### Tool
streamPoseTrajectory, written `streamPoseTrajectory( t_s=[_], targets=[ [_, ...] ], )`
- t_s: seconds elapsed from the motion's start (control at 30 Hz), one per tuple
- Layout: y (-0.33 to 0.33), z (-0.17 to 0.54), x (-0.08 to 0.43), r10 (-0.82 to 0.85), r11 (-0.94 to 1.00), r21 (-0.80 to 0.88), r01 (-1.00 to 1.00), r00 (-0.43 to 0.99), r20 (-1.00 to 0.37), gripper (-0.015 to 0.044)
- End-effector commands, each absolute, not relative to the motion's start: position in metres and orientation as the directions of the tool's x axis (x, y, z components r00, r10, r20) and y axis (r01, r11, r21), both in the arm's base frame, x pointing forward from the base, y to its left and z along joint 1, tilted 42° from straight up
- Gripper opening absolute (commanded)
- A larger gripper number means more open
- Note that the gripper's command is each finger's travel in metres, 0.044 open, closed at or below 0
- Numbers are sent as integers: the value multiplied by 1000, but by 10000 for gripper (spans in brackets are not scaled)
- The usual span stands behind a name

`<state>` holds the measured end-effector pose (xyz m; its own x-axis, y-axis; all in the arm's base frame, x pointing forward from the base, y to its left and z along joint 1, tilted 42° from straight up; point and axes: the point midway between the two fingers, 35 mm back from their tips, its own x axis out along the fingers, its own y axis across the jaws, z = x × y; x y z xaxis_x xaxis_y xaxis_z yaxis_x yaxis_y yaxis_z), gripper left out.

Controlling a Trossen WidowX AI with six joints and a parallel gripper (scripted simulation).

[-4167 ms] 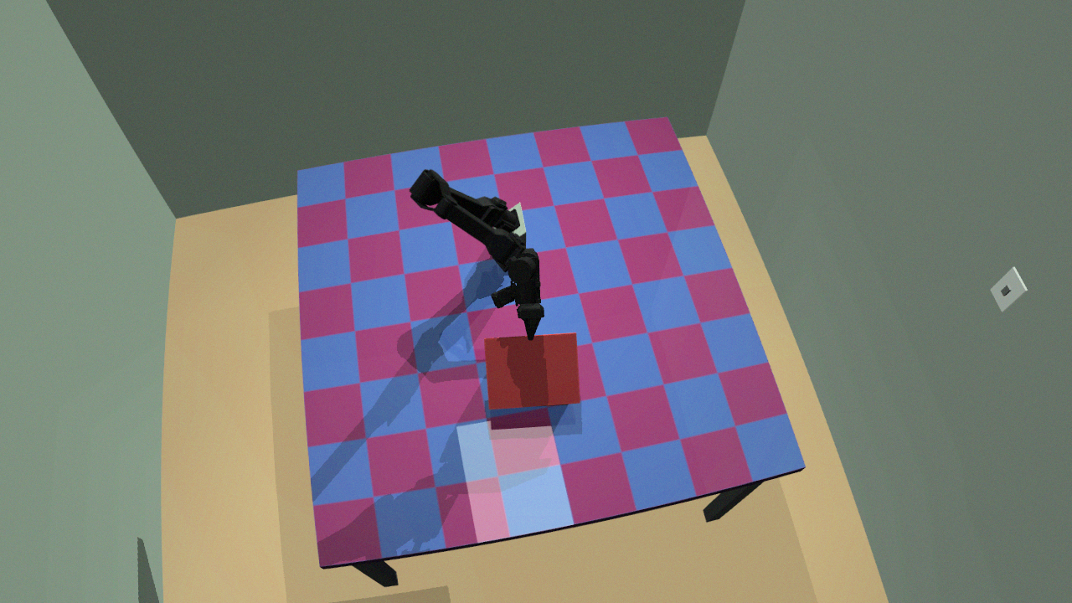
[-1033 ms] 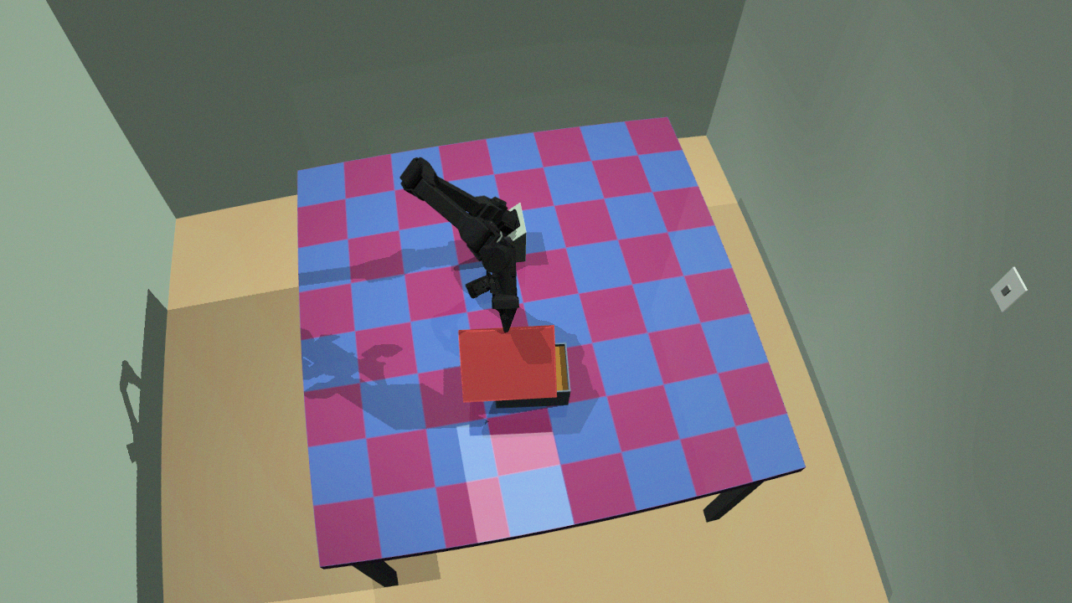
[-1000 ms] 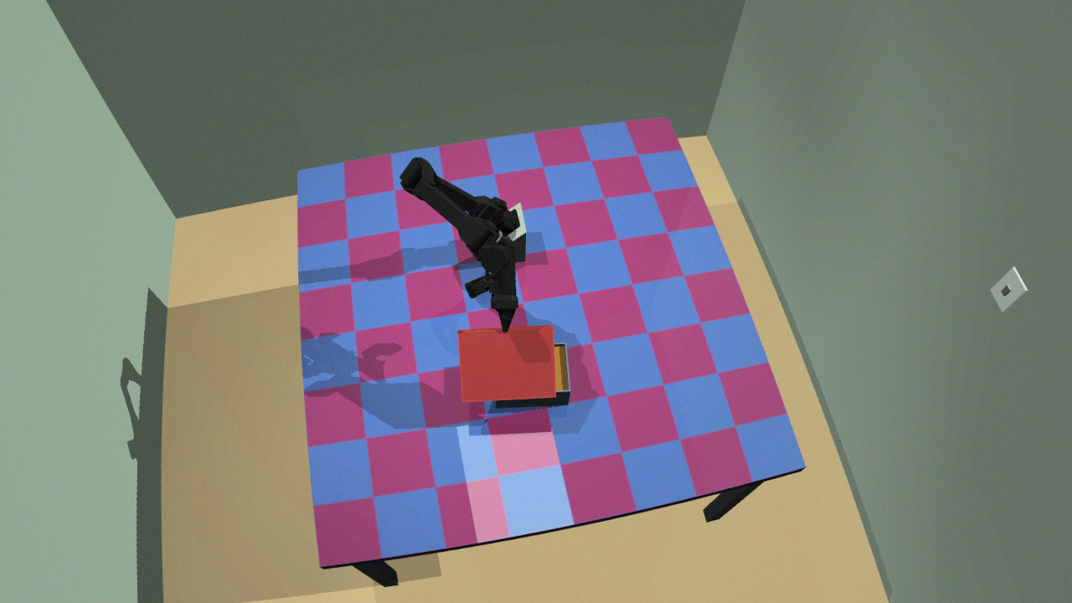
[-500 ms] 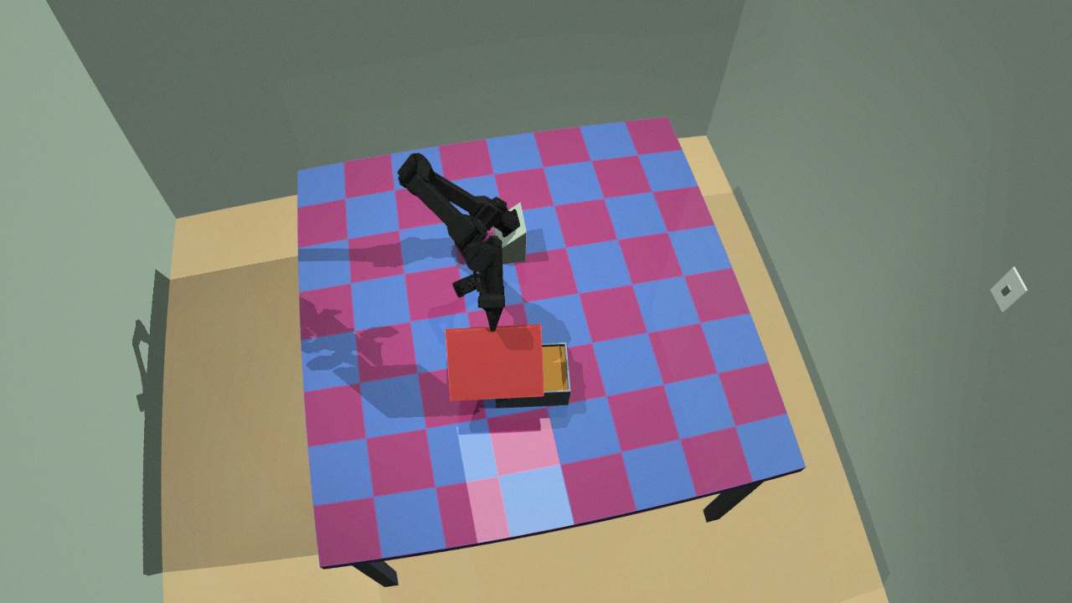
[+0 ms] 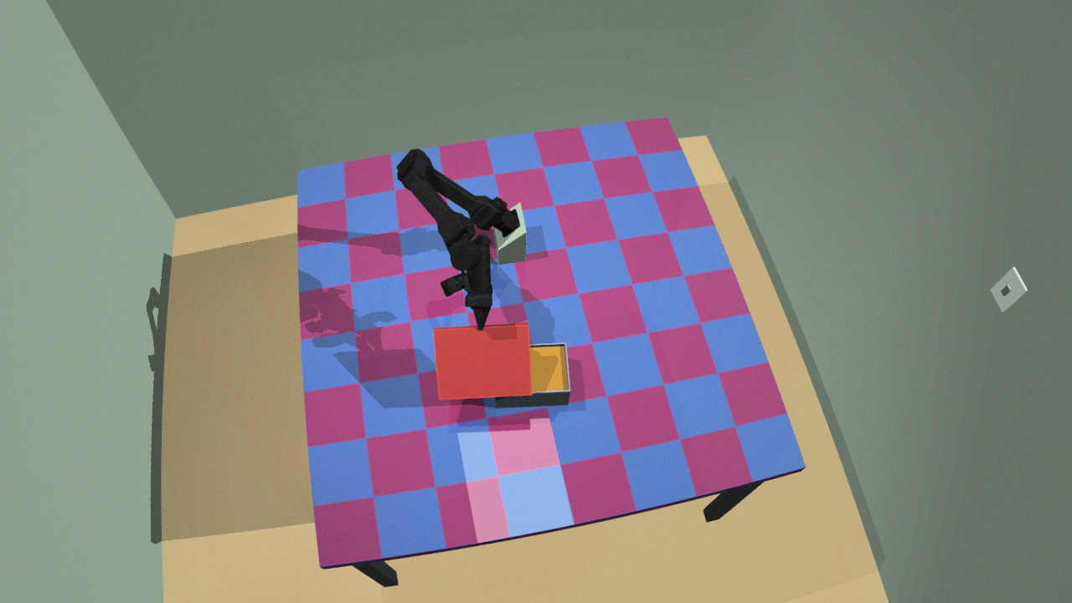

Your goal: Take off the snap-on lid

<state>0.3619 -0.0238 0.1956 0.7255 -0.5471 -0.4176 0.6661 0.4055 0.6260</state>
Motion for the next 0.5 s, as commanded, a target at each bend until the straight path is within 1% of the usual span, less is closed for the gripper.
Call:
streamPoseTrajectory(
  t_s=[0.0,0.47],
  targets=[
    [-27,204,360,-537,413,630,657,735,-414,0],
    [-47,222,352,-538,413,630,657,735,-414,0]
  ],
)
